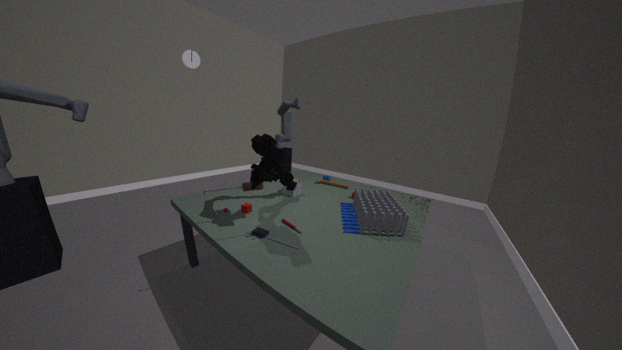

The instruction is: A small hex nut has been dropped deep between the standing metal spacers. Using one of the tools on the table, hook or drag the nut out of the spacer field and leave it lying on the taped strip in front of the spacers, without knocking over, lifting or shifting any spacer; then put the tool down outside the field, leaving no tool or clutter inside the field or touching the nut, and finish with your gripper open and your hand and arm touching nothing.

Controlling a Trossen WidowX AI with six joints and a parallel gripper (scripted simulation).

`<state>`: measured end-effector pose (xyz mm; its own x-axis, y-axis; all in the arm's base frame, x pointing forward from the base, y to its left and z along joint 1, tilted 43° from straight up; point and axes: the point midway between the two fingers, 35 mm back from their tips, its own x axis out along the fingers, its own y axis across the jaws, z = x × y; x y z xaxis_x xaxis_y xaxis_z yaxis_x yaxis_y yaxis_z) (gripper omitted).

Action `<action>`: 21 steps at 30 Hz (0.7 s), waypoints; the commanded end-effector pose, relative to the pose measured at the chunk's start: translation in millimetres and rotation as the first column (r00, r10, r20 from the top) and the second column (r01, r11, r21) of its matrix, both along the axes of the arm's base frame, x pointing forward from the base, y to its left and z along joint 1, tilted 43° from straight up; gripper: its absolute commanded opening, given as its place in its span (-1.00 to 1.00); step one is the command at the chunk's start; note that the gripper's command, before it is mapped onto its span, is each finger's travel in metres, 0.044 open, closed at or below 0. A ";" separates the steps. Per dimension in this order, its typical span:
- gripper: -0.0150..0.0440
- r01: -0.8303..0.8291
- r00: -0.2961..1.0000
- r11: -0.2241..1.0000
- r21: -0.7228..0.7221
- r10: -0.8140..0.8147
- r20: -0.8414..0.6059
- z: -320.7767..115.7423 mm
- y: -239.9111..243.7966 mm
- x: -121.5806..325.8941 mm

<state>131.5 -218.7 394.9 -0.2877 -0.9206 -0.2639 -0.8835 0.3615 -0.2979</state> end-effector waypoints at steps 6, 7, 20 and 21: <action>-0.49 0.003 1.000 1.000 0.005 -0.003 -0.004 -4.8 -4.0 1.9; -0.49 0.003 1.000 1.000 0.006 -0.003 -0.004 -5.3 -4.4 2.1; -0.49 0.007 1.000 1.000 0.013 -0.007 -0.001 -12.0 -9.9 4.4; -0.49 0.007 1.000 1.000 0.014 -0.007 0.000 -12.5 -10.3 4.6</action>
